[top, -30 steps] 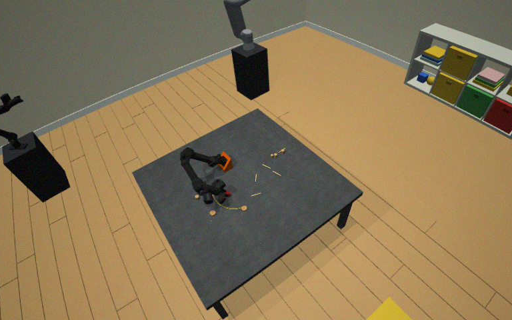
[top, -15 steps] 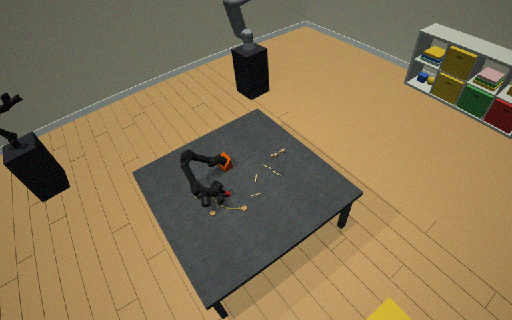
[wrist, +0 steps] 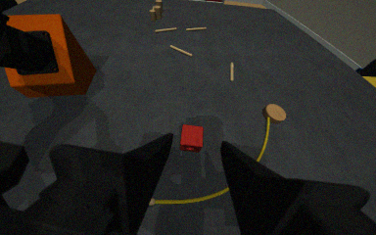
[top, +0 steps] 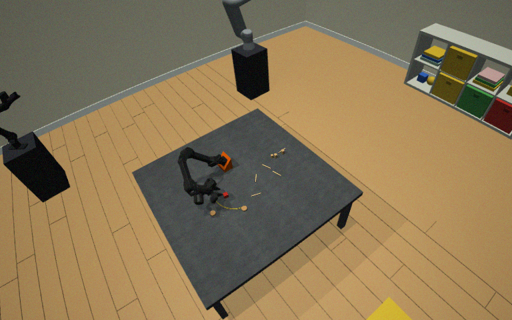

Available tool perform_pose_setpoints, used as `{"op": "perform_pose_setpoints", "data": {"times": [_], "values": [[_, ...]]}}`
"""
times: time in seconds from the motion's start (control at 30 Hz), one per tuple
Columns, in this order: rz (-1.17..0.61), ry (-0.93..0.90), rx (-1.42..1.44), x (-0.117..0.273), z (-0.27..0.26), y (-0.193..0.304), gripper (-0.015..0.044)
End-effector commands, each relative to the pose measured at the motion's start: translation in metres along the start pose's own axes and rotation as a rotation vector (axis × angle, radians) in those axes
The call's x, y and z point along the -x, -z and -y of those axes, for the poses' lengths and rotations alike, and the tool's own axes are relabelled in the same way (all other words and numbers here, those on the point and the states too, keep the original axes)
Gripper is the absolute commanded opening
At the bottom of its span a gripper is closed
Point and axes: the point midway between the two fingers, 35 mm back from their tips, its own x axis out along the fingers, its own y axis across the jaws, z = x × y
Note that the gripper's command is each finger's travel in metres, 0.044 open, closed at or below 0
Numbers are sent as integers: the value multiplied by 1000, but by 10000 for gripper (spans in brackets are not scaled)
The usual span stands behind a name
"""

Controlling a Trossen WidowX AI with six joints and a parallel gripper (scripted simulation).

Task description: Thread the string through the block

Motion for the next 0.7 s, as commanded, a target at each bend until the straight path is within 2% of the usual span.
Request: {"op": "perform_pose_setpoints", "data": {"times": [0.0, 0.33, 0.4, 0.57, 0.67], "values": [[3, -6, -6, 4, 0, -1, 243], [3, -6, -6, 4, 0, -1, 243], [-32, -41, -24, -3, -3, -2, 295], [-358, -146, -159, -32, -11, -10, 426], [-580, -103, -220, -40, -11, -16, 440]]}}
